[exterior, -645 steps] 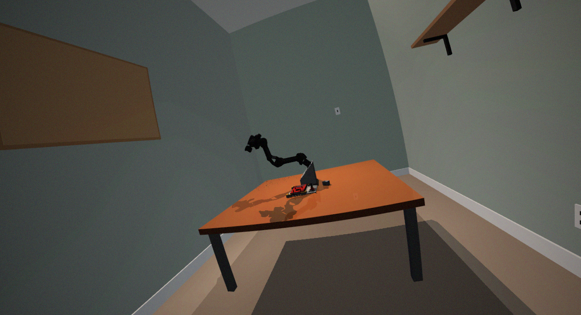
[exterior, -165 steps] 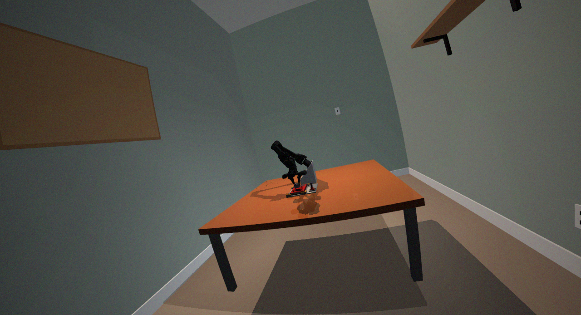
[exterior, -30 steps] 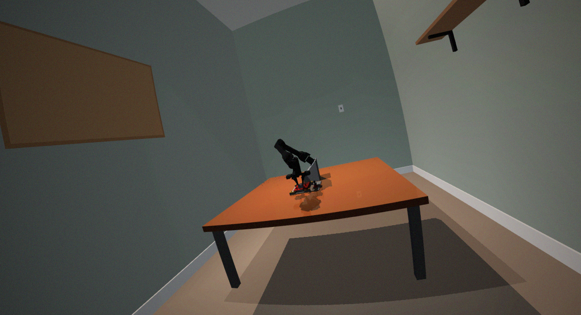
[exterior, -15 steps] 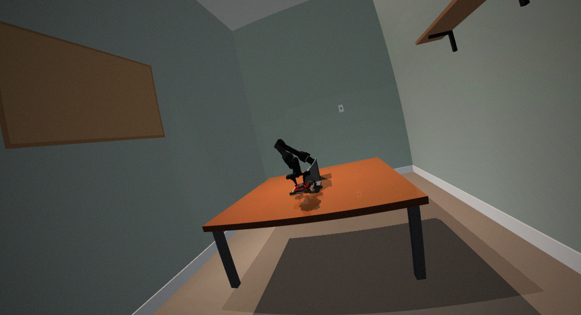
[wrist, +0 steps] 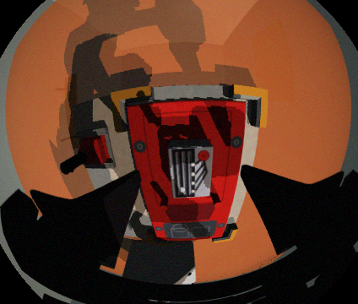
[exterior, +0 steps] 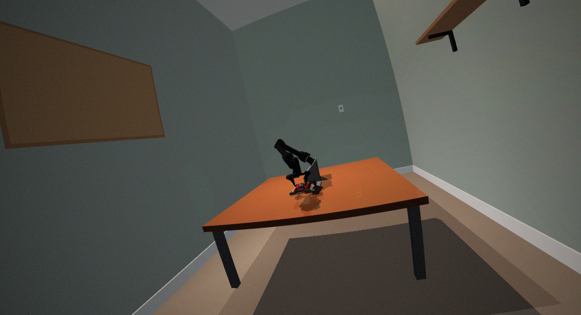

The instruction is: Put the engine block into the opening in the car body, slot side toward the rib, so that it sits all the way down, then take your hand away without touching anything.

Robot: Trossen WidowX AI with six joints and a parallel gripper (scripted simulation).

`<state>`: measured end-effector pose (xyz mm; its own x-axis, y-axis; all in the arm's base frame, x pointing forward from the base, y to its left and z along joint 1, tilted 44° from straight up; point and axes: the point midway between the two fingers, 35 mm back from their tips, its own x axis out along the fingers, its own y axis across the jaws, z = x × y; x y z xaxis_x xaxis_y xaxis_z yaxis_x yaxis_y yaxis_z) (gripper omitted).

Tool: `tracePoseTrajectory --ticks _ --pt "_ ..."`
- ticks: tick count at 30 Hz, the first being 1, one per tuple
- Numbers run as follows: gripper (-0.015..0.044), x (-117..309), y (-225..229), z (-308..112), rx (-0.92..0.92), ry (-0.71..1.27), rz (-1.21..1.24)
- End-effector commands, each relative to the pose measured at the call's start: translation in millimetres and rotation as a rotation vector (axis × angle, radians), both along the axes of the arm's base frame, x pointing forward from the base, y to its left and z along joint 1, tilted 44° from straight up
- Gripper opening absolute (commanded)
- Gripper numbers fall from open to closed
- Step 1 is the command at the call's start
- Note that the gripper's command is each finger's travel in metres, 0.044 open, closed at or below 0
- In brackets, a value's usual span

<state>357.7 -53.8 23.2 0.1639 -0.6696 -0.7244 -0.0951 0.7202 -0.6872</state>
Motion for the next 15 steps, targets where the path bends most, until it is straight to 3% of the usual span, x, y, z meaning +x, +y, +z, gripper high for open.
tracePoseTrajectory --ticks 1,6,15 --pt "0.0440 -2.6 7.5 7.4 -0.001 0.000 0.001" --pt "0.0440 -3.5 9.6 9.6 -0.001 0.001 0.001" --pt "0.0204 -3.5 9.6 9.6 -0.001 0.001 0.001"
